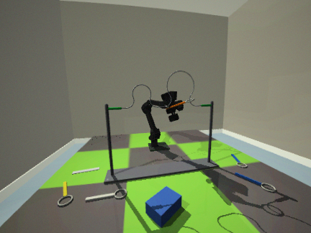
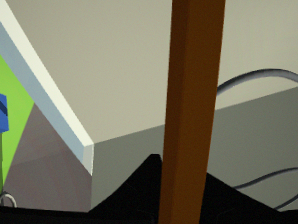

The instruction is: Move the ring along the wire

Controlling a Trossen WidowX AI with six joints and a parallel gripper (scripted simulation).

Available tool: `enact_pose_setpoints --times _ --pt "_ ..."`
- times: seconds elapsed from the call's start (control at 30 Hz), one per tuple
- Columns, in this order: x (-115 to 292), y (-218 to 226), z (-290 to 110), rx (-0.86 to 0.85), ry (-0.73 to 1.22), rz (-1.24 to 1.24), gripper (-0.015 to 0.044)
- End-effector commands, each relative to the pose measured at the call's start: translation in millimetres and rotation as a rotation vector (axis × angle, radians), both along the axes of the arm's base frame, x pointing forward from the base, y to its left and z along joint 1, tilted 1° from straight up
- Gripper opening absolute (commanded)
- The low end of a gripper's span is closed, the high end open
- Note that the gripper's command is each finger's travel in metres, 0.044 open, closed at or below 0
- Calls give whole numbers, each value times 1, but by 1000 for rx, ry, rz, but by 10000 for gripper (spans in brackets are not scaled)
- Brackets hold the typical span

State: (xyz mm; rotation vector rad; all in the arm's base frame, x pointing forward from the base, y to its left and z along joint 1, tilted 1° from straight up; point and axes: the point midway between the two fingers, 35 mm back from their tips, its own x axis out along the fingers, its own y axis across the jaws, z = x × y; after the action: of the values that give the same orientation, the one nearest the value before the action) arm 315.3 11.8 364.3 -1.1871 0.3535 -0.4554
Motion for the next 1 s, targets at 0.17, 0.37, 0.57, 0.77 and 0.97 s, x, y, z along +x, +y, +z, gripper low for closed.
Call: enact_pose_setpoints --times 0.17,0.37,0.57,0.77,0.97 --pt "4 8 -24 134 -11 33 -150" --pt "5 15 -36 223 -18 33 -150" --pt "6 28 -53 358 -29 34 -150" --pt "7 45 -69 508 -41 34 -150" --pt "9 64 -82 655 -54 34 -150"
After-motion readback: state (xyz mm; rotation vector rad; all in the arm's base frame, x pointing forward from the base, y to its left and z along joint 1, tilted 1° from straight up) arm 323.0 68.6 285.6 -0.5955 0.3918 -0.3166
